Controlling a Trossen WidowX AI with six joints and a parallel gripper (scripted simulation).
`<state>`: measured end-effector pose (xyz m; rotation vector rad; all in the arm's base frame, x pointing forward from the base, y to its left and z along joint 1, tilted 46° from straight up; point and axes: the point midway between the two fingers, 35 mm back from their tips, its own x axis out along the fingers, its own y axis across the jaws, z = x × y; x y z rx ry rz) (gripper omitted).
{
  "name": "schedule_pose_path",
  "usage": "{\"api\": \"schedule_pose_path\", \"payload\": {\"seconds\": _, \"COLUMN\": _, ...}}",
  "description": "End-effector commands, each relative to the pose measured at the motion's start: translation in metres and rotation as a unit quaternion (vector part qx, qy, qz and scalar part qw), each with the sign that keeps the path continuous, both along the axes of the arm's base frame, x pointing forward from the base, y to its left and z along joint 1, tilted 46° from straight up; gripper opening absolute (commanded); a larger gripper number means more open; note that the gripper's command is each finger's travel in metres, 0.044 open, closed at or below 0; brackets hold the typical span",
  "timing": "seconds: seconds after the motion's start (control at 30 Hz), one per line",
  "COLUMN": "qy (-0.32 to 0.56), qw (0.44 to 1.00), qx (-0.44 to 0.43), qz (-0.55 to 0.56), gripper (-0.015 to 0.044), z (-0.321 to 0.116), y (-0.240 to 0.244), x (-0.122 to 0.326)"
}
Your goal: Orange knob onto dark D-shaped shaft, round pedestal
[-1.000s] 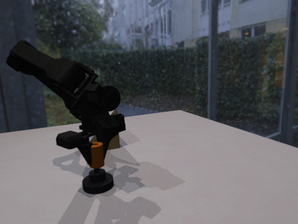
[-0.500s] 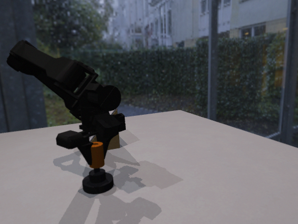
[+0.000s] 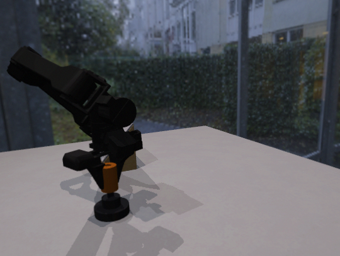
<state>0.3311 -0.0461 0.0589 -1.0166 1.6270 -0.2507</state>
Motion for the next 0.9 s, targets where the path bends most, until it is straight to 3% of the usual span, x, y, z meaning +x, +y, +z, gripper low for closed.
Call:
{"api": "schedule_pose_path", "payload": {"seconds": 0.0, "qy": 0.001, "qw": 1.000, "qx": 0.000, "qz": 0.004, "gripper": 0.0000, "z": -0.0004, "y": 0.0018, "x": -0.0001}}
{"api": "schedule_pose_path", "payload": {"seconds": 0.87, "qy": 0.001, "qw": 1.000, "qx": 0.000, "qz": 0.004, "gripper": 0.0000, "z": -0.0021, "y": -0.0015, "x": -0.0019}}
